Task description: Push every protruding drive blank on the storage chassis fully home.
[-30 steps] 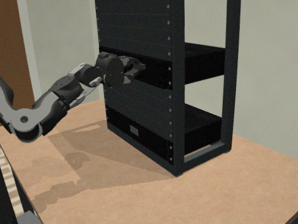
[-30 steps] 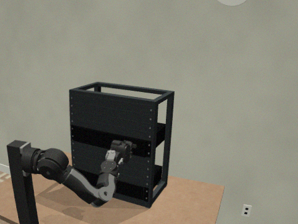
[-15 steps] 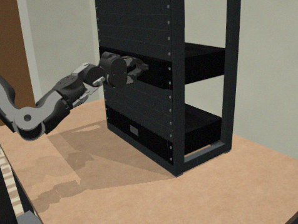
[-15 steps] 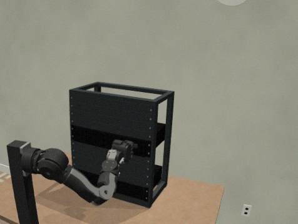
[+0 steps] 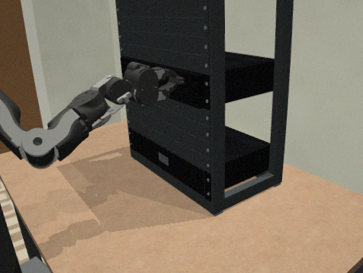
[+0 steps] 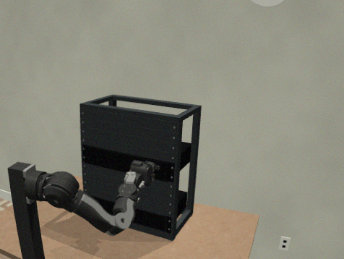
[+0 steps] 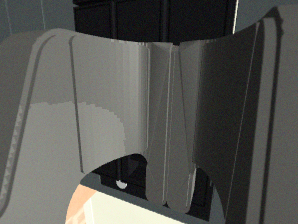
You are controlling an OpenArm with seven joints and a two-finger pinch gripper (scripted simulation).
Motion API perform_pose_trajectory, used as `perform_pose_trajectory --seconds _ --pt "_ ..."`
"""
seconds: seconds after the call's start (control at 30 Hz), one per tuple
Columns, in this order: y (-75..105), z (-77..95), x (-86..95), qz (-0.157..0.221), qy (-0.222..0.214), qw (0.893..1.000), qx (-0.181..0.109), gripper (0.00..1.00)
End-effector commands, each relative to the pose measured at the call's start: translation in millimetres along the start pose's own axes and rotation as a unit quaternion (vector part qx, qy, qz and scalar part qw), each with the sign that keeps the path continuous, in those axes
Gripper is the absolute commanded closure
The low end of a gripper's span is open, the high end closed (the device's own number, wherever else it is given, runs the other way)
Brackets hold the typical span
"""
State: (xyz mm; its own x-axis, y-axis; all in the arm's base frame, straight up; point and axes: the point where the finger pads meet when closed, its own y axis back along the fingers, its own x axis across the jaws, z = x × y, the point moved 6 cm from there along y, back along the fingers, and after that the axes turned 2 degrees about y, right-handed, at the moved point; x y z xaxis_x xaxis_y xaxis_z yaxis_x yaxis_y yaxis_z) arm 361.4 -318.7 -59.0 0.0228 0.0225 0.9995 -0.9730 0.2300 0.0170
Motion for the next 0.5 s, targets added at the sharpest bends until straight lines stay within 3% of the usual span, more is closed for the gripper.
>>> perform_pose_trajectory --seconds 0.0,0.47 --pt "-0.1 -1.4 2.5 0.007 0.002 1.0 0.003 1.0" --pt "-8.4 -1.0 1.4 0.005 0.002 1.0 0.003 1.0"
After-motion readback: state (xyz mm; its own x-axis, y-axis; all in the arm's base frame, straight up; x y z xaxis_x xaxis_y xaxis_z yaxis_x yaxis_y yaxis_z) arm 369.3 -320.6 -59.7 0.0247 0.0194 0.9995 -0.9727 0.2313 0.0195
